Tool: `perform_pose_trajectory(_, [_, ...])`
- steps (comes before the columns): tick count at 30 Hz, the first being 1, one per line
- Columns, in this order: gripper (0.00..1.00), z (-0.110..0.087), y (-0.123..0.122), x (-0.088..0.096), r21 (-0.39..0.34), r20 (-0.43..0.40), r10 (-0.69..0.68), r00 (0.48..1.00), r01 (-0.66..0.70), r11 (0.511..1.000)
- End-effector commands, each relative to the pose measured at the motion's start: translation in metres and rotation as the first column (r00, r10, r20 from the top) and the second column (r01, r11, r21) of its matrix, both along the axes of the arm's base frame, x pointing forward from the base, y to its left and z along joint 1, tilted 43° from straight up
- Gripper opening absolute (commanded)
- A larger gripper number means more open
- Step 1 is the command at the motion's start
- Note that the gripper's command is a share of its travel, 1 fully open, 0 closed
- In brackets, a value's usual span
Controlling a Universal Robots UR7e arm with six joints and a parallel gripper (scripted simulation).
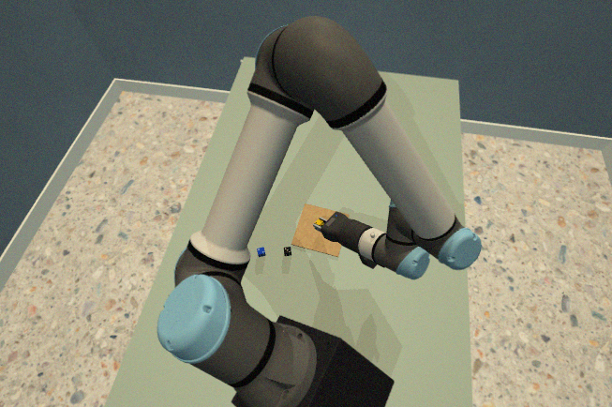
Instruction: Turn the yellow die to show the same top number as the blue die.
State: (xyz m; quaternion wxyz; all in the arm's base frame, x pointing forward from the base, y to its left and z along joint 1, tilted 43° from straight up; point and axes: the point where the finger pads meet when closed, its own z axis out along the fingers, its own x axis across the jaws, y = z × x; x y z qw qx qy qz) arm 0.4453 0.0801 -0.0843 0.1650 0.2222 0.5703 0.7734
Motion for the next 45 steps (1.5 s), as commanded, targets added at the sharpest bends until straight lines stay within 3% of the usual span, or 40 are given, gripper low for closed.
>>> perform_pose_trajectory(1, [0.40, -0.0005, 0.0002, 0.0004, 0.000, 0.000, -0.001, 1.000, 0.001, 1.000])
perform_pose_trajectory(45, [0.40, -0.0082, 0.0070, 0.0031, 0.000, 0.000, -0.001, 1.000, 0.001, 1.000])
